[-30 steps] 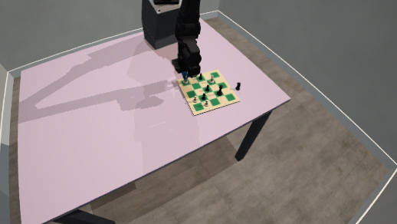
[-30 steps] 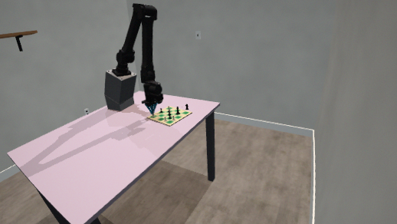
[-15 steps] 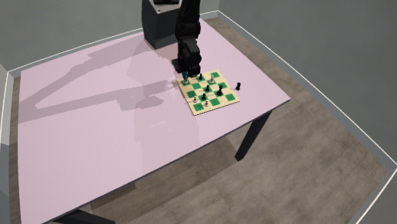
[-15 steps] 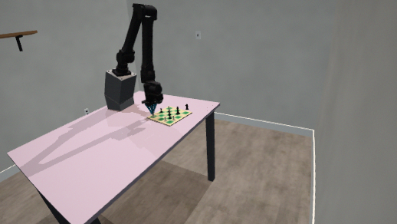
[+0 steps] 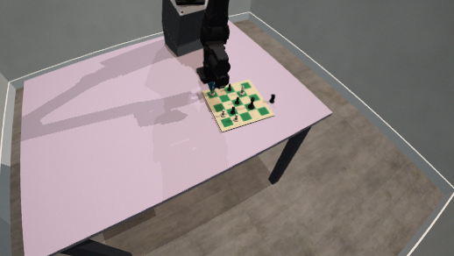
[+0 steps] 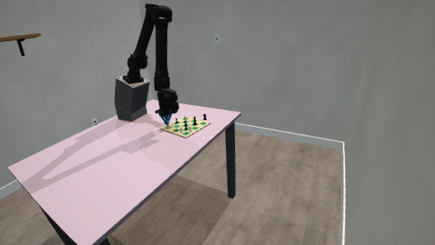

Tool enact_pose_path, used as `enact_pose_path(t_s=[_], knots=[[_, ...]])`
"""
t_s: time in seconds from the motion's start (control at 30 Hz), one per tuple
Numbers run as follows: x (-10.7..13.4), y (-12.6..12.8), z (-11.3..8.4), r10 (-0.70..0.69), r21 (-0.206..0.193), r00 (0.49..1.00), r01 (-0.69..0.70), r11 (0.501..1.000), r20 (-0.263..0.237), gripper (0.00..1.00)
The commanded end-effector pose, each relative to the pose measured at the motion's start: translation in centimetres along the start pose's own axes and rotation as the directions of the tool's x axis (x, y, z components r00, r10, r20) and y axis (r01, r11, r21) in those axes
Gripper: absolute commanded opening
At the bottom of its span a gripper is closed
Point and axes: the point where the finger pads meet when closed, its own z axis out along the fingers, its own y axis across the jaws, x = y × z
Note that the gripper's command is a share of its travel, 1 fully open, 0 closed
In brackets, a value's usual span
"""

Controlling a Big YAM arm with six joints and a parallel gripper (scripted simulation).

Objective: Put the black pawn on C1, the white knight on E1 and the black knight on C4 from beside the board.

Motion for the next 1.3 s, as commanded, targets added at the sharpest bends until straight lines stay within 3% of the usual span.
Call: enact_pose_path(t_s=[0.0, 0.13, 0.17, 0.23, 0.27, 0.33, 0.37, 0.5, 0.53, 0.6, 0.63, 1.07, 1.1, 1.27], knots=[[0.4, -0.5, 0.3, 0.002, 0.002, 1.0, -0.002, 1.0, 0.002, 0.0], [0.4, -0.5, 0.3, 0.002, 0.002, 1.0, -0.002, 1.0, 0.002, 0.0], [0.4, -0.5, 0.3, 0.002, 0.002, 1.0, -0.002, 1.0, 0.002, 0.08], [0.4, -0.5, 0.3, 0.003, 0.002, 1.0, -0.003, 1.0, 0.002, 0.08], [0.4, -0.5, 0.3, 0.003, 0.002, 1.0, -0.003, 1.0, 0.002, 0.15], [0.4, -0.5, 0.3, 0.003, 0.002, 1.0, -0.003, 1.0, 0.002, 0.15], [0.4, -0.5, 0.3, 0.003, 0.002, 1.0, -0.003, 1.0, 0.002, 0.22], [0.4, -0.5, 0.3, 0.003, 0.002, 1.0, -0.003, 1.0, 0.002, 0.22], [0.4, -0.5, 0.3, 0.003, 0.002, 1.0, -0.003, 1.0, 0.002, 0.29], [0.4, -0.5, 0.3, 0.003, 0.002, 1.0, -0.003, 1.0, 0.002, 0.29], [0.4, -0.5, 0.3, 0.003, 0.002, 1.0, -0.003, 1.0, 0.002, 0.37], [0.4, -0.5, 0.1, 0.002, 0.003, 1.0, -0.003, 1.0, 0.004, 0.37], [-0.4, -0.4, -0.6, -0.001, 0.003, 1.0, 0.001, 1.0, 0.027, 0.37], [-0.2, -0.5, -2.1, 0.0, 0.003, 1.0, 0.0, 1.0, 0.013, 0.37]])
